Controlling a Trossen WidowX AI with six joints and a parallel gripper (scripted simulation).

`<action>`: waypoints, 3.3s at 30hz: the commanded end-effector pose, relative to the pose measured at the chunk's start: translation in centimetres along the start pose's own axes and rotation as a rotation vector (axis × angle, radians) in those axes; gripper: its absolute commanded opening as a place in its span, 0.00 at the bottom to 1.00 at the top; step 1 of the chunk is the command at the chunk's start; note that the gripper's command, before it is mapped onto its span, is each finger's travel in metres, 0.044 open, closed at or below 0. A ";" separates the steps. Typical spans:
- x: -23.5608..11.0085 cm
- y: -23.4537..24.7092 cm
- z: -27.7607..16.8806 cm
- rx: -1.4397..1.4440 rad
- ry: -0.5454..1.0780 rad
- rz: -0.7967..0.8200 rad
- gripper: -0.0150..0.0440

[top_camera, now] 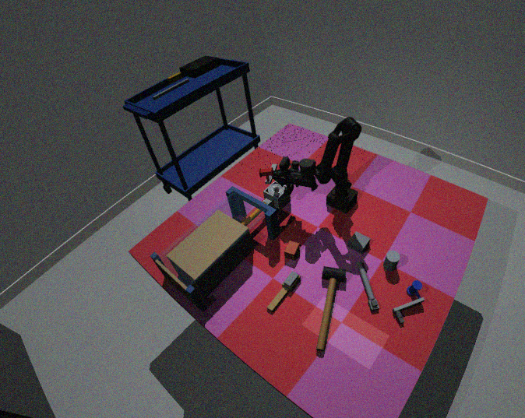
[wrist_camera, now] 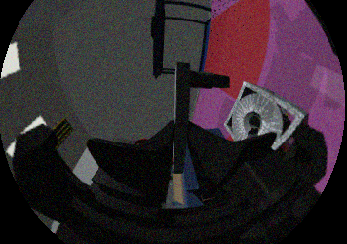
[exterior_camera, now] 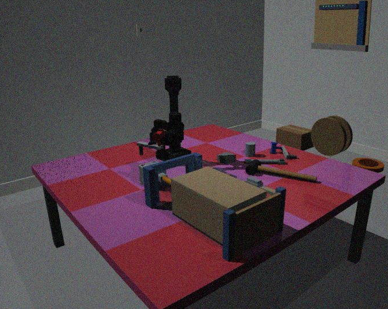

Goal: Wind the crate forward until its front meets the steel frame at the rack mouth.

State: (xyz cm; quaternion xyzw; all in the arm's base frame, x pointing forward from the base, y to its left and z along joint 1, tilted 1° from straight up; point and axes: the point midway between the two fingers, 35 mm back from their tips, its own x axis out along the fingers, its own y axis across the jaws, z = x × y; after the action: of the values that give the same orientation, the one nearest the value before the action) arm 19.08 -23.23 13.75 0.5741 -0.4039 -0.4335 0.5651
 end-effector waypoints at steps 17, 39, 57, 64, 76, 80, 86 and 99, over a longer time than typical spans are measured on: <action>-1.9 -0.9 -4.2 0.008 0.004 0.005 0.25; -2.0 -1.1 -4.3 0.033 0.003 0.039 0.25; -2.0 -1.6 -4.5 0.046 0.007 0.046 0.25; -2.0 -1.7 -4.5 0.049 0.007 0.045 0.25; -2.0 -1.8 -4.4 0.048 0.006 0.042 0.25; -2.0 -1.9 -4.4 0.048 0.006 0.040 0.25; -1.9 -2.0 -4.4 0.048 0.006 0.039 0.25; -1.9 -2.1 -4.4 0.048 0.006 0.035 0.25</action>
State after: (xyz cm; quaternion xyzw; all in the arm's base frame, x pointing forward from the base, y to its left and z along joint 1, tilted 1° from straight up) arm 22.67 -19.99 11.58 0.5796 -0.4208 -0.4151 0.5609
